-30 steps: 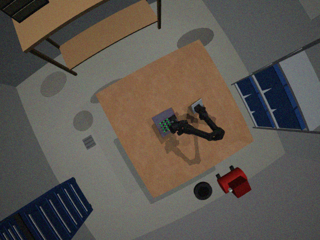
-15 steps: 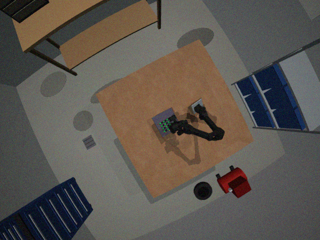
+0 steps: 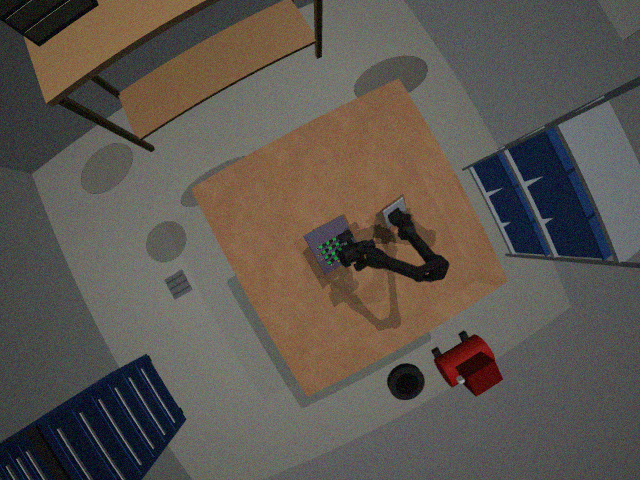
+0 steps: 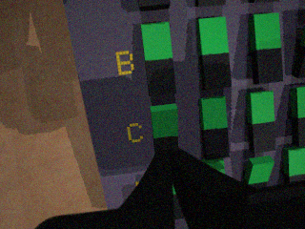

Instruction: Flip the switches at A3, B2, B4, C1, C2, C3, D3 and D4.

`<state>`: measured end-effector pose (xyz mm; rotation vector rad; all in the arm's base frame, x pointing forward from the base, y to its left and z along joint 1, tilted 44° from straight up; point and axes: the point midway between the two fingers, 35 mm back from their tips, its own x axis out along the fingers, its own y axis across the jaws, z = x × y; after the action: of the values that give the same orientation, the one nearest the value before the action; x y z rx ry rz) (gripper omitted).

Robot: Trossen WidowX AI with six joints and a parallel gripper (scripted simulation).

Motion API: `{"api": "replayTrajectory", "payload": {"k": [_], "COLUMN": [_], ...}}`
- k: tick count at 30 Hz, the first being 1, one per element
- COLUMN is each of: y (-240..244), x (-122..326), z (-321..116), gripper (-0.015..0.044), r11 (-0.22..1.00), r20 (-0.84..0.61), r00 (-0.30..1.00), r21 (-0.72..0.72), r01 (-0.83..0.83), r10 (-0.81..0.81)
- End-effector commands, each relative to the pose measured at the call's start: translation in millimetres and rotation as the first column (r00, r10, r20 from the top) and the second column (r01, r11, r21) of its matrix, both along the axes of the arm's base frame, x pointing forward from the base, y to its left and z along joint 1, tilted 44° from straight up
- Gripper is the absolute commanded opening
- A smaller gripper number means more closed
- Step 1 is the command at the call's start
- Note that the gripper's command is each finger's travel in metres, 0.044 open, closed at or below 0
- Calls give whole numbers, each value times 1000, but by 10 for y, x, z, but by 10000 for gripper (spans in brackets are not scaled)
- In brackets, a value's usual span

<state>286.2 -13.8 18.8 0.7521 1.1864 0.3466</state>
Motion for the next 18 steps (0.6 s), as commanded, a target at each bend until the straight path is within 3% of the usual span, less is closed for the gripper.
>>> {"api": "replayTrajectory", "payload": {"k": [1, 6, 18], "y": [-128, -405, -596], "x": [-35, -201, -232], "z": [113, 447, 239], "gripper": [0, 0, 0], "r11": [1000, 1000, 1000], "r20": [-2, -17, -16], "r00": [1000, 1000, 1000], "r21": [-6, 0, -3], "r01": [-4, -15, -13], "r10": [4, 15, 13]}}
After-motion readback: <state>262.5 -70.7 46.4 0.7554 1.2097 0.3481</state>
